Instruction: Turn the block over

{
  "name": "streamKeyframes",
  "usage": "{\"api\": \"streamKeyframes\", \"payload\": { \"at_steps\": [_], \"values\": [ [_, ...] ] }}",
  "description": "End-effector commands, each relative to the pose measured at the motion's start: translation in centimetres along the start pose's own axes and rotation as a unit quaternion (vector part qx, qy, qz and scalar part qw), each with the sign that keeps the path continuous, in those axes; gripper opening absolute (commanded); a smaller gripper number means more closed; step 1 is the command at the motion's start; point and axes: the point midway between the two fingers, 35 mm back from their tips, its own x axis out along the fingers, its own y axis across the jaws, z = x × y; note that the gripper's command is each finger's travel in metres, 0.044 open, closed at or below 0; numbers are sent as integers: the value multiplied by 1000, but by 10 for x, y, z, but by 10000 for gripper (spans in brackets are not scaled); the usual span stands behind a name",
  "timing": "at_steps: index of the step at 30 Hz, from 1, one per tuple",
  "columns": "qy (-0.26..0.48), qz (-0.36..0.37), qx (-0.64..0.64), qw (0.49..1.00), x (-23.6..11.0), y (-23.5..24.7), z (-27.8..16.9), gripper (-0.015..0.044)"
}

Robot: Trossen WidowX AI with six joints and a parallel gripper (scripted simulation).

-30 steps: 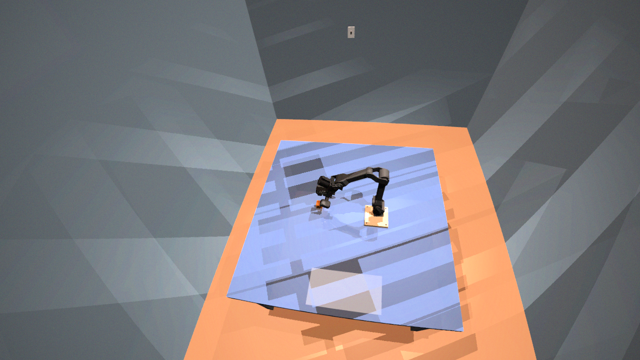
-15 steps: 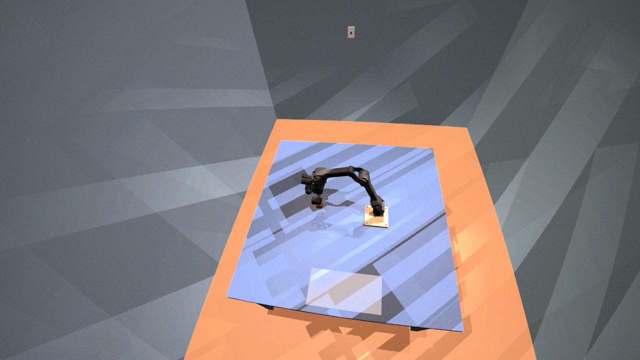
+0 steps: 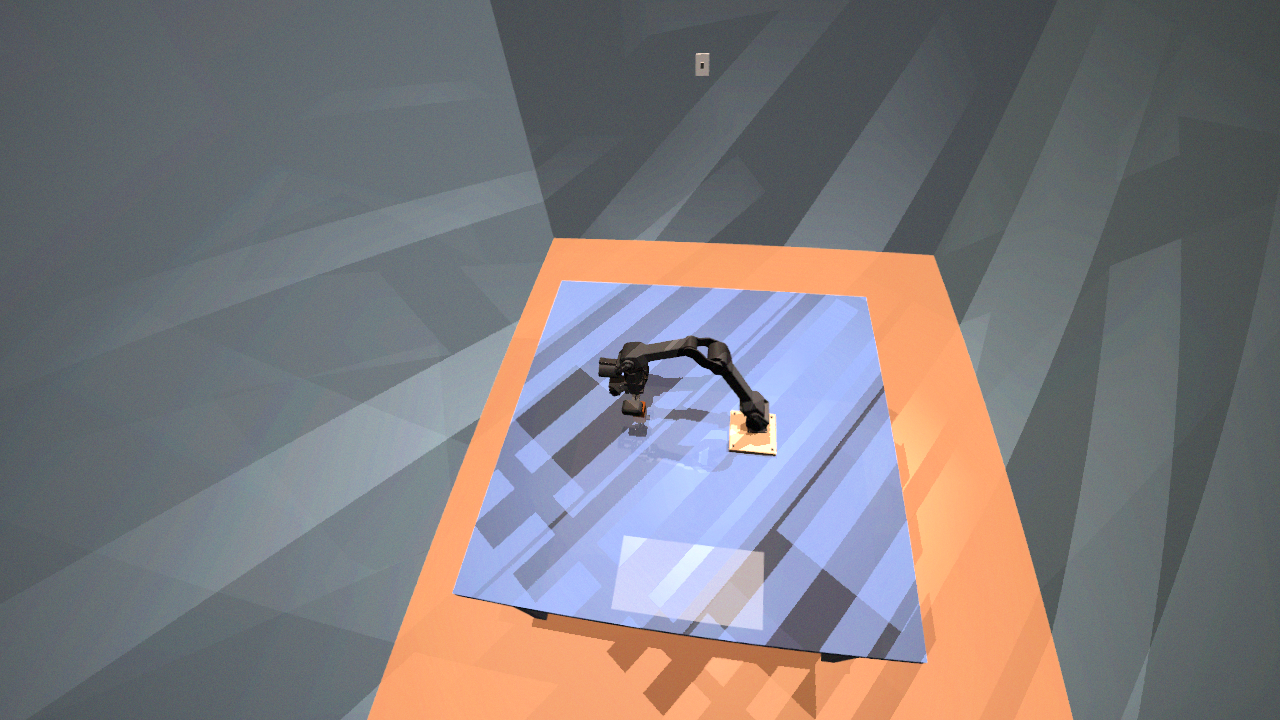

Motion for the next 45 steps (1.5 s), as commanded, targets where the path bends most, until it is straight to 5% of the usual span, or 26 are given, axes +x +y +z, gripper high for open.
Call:
{"api": "streamKeyframes", "payload": {
  "at_steps": [1, 25, 34, 45],
  "values": [
    [-3, -3, 0, 1000, 9, -1, 0, 440],
    [-3, -4, 0, 1000, 42, -2, 0, 440],
    [-3, -4, 0, 1000, 42, -2, 0, 204],
    [-3, -4, 0, 1000, 42, -2, 0, 130]
  ]
}}
